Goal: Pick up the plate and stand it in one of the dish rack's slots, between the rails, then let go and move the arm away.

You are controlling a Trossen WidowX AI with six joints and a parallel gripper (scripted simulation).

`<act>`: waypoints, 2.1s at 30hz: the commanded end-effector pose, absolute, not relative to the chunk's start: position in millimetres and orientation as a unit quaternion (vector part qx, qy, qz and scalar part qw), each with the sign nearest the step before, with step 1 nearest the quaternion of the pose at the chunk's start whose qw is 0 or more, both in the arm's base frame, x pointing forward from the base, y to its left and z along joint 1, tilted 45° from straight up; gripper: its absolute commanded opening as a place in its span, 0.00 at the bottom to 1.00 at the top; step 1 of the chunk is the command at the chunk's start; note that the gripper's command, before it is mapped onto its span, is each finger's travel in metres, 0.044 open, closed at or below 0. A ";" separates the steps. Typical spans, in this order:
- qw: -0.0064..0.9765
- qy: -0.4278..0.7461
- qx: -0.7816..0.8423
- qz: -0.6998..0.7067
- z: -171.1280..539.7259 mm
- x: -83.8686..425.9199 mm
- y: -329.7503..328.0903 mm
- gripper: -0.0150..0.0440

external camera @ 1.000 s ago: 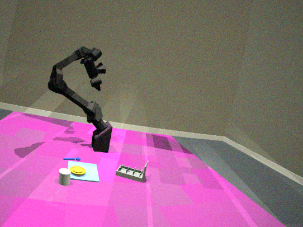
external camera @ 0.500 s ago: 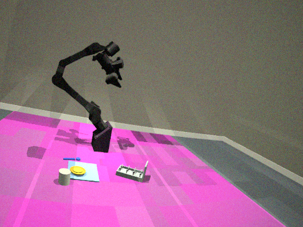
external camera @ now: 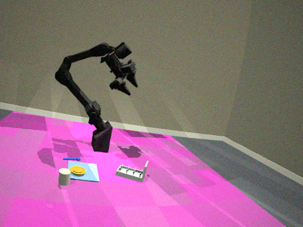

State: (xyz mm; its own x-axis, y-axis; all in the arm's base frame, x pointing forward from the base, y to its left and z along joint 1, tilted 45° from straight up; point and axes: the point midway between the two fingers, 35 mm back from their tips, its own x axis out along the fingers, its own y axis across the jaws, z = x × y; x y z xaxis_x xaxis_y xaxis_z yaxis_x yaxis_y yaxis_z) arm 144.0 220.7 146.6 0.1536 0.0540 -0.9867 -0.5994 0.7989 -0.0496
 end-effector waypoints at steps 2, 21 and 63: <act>0.752 0.604 -0.220 0.146 136.7 200.3 190.1 0.93; 0.736 0.618 -0.222 -0.163 108.7 313.7 -12.9 0.93; 0.651 0.654 -0.219 -0.317 69.7 302.9 -175.9 0.93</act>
